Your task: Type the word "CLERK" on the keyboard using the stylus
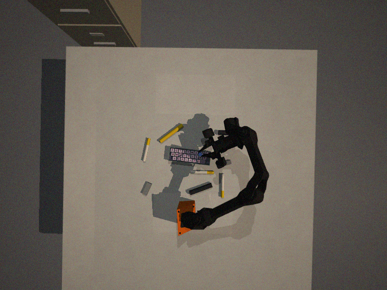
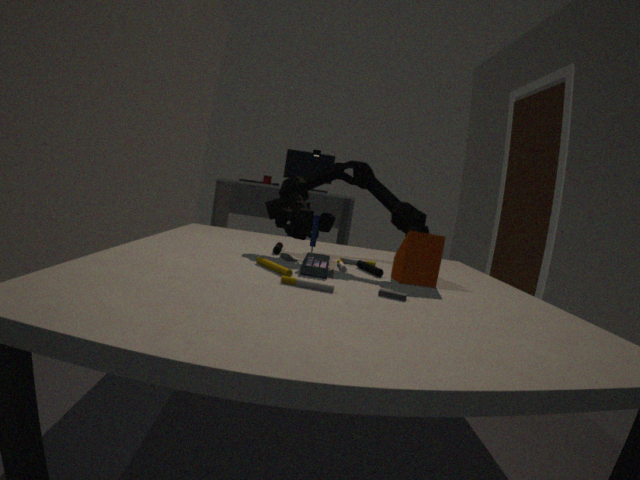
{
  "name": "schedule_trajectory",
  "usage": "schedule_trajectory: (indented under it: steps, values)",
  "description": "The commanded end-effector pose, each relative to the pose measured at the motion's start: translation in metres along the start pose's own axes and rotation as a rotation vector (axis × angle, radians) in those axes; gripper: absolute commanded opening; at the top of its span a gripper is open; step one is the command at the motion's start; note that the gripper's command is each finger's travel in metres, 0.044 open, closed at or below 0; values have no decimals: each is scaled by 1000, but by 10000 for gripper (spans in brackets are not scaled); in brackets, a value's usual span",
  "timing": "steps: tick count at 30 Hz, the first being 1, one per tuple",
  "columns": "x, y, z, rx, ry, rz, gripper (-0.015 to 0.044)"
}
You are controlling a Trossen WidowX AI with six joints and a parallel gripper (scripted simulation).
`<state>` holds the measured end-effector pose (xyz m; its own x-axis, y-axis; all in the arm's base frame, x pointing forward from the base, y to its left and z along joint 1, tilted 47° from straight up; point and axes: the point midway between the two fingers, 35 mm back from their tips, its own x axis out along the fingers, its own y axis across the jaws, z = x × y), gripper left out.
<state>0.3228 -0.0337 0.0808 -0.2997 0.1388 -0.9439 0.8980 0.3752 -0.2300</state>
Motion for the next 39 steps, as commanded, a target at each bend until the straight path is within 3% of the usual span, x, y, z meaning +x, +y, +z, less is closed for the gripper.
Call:
schedule_trajectory:
  steps: [1,39]
  values:
    - [1,0,2,-2,-3,-2,81]
    - [8,0,15,-2,-3,-2,81]
